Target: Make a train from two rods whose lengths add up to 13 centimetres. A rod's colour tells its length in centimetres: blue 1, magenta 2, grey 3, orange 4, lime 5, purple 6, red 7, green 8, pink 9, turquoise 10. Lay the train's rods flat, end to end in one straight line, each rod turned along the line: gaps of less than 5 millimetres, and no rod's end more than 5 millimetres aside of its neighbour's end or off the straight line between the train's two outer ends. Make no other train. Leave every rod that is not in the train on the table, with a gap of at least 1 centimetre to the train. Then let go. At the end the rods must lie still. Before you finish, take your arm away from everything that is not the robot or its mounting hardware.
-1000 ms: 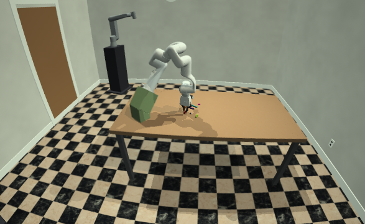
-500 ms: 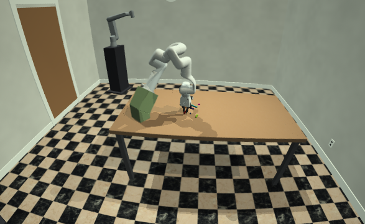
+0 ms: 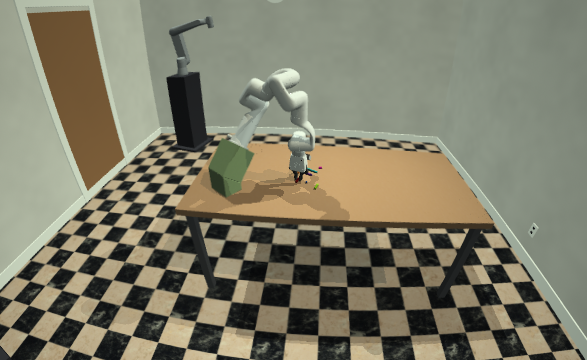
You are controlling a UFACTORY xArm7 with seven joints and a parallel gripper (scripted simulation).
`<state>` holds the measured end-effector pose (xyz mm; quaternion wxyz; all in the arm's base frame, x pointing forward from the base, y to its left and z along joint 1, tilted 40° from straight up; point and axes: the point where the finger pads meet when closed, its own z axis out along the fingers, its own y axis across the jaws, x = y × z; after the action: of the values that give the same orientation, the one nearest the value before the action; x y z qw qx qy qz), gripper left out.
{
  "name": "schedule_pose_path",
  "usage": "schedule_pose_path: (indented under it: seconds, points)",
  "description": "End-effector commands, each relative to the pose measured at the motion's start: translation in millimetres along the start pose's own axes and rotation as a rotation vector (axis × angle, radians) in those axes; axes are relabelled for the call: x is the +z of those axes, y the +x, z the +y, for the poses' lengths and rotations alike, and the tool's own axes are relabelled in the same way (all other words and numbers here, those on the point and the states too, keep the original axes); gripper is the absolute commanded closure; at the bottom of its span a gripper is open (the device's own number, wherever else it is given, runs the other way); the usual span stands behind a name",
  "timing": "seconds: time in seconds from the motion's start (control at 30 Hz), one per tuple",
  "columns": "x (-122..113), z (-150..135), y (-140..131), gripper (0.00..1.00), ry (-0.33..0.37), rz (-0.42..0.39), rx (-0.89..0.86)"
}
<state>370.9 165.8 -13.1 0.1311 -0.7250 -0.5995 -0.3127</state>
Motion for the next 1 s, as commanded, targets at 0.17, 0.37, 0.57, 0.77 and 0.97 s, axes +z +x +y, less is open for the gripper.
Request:
schedule_pose_path:
  seconds: [0.17, 0.37, 0.57, 0.77, 0.97]
  points:
    - [-0.3, 0.7, -0.2, 0.76, -0.001, 0.000, 0.000]
    - [-0.3, 0.7, -0.2, 0.76, -0.001, 0.000, 0.000]
    - [-0.3, 0.7, -0.2, 0.76, -0.001, 0.000, 0.000]
    - [-0.3, 0.7, -0.2, 0.96, -0.001, 0.000, 0.000]
    - [-0.3, 0.7, -0.2, 0.96, -0.001, 0.000, 0.000]
